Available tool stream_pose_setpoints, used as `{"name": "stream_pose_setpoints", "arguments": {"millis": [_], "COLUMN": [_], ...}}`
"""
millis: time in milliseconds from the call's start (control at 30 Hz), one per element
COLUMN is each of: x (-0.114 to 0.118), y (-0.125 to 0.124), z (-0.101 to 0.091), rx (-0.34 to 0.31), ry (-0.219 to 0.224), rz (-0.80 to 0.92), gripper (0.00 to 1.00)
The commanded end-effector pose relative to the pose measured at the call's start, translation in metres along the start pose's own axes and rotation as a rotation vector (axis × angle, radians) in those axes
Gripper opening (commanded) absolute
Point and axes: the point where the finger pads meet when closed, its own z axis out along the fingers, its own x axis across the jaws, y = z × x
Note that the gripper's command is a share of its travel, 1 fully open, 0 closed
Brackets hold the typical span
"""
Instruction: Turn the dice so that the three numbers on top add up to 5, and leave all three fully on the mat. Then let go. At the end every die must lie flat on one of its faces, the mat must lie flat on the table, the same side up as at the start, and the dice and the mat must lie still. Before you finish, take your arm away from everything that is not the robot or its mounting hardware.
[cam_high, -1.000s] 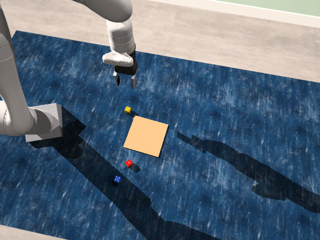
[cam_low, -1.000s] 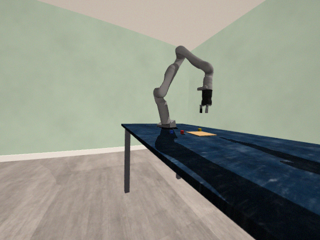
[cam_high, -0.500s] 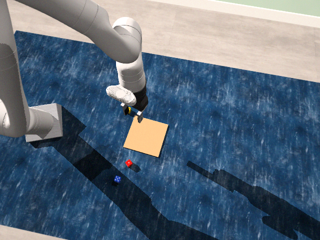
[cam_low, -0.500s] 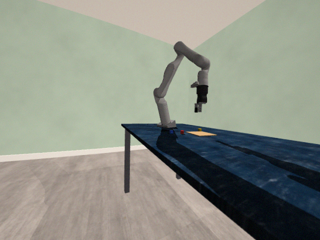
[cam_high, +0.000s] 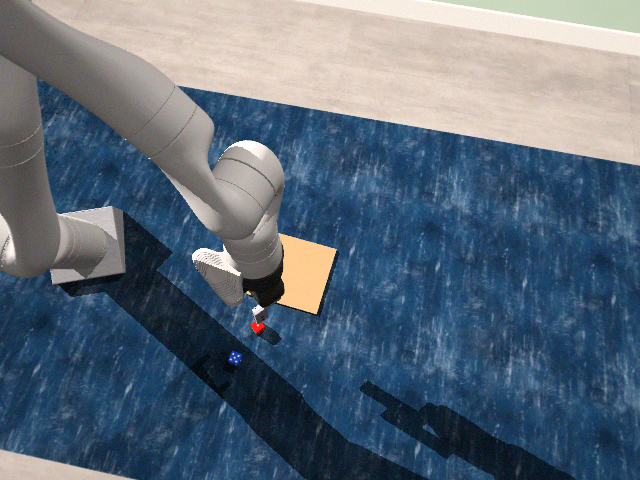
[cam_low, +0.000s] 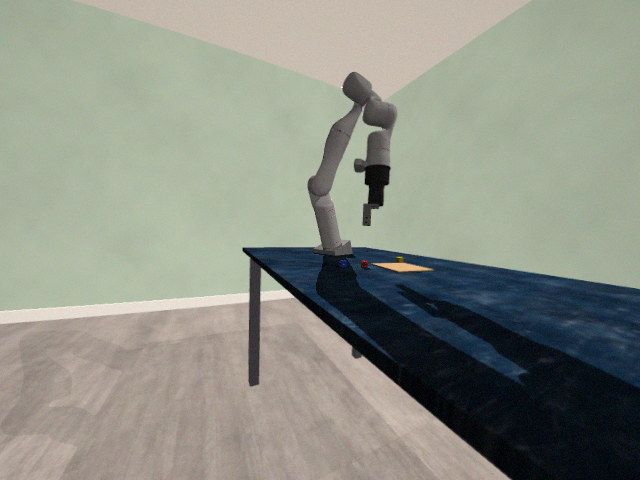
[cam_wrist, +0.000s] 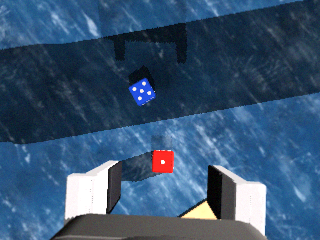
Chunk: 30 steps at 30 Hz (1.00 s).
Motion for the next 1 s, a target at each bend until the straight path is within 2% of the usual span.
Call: {"name": "stream_pose_setpoints", "arguments": {"millis": [0,500,567,700,767,800,967], "x": [-0.001,-0.001,-0.002,-0.001,-0.001,-0.001,-0.001], "y": [-0.001,-0.001,0.0,0.0,-0.001,-0.001,-0.001], "z": [0.0,0.001,0.011,0.049,0.053,0.053,0.053], "rx": [-0.001,-0.001,-0.002,-0.001,-0.001,-0.001,-0.001], "ry": [0.002,0.002,0.002,0.002,0.002,0.002,0.002], "rz": [0.006,0.006,0.005,0.006,0.006,0.006,0.006], "gripper": [1.0,1.0,1.0,1.0,1.0,0.7,0.7]}}
